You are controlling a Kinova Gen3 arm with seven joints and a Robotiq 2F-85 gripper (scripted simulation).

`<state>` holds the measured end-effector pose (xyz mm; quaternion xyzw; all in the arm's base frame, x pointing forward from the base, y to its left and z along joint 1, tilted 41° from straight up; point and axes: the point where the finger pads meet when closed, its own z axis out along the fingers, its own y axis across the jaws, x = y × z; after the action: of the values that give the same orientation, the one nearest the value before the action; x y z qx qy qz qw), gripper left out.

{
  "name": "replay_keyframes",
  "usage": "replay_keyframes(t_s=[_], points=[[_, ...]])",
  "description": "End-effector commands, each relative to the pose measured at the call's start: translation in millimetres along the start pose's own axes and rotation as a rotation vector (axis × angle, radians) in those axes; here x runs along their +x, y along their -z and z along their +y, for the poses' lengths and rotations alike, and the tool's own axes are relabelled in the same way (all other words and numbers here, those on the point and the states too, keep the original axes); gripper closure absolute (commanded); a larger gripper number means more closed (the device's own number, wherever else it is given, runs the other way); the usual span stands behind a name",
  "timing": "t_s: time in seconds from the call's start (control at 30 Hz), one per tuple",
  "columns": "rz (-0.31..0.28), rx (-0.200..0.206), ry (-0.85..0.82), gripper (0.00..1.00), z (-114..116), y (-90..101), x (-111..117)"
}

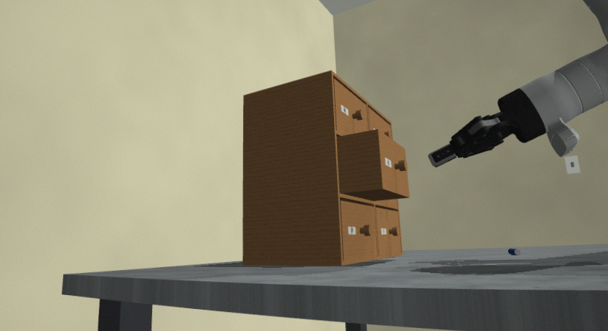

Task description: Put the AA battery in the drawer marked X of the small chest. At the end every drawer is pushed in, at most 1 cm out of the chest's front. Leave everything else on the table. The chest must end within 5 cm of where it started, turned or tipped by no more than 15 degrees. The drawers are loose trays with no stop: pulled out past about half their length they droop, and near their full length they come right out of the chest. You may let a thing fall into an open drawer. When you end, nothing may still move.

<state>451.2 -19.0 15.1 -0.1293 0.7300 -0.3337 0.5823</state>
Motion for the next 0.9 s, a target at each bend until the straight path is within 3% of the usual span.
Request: replay_keyframes(t_s=[0.0, 0.87], points=[[-0.001, 0.0, -0.001, 1.0, 0.2, 0.0, -0.8], [-0.001, 0.0, -0.001, 1.0, 0.2, -2.7, -1.8]])
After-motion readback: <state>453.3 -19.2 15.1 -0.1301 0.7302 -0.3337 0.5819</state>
